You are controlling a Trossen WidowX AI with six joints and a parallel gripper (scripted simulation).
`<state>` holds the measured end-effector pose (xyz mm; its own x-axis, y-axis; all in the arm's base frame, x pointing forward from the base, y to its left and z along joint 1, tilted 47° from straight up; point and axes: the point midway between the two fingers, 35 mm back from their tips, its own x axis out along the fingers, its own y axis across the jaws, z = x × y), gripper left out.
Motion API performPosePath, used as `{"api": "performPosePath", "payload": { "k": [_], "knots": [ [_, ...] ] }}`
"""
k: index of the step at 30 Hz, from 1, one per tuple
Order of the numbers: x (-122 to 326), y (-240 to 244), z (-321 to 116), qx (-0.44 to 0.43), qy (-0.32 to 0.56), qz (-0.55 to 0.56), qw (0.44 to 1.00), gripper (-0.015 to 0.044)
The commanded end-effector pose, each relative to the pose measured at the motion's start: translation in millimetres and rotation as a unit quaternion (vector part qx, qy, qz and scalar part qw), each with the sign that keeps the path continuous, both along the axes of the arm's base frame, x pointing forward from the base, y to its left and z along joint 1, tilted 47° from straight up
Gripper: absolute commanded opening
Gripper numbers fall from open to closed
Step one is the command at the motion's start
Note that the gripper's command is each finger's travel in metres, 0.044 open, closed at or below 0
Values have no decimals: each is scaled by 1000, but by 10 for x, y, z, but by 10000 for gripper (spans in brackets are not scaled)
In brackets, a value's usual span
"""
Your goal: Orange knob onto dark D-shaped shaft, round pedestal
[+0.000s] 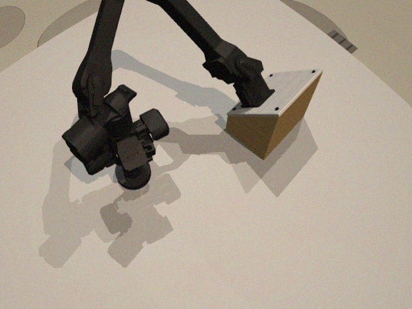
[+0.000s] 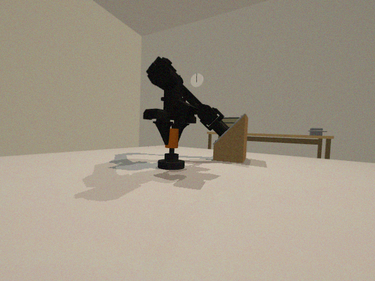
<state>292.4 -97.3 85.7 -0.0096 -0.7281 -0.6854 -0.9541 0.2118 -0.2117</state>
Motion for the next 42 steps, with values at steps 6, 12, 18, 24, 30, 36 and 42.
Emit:
{"api": "performPosePath", "payload": {
  "k": [6,12,18,24,30,36,42],
  "knots": [
    [0,-7,-21,0,12,13,1000,0],
    [-2,-11,-22,0,12,13,1000,0],
    [-3,14,4,0,12,13,1000,0],
    [3,11,8,0,54,52,997,0],
    [4,-2,-10,0,89,84,992,0],
    [1,-10,-22,0,89,84,992,0],
    [0,-11,-22,0,89,84,992,0]
  ]
}}
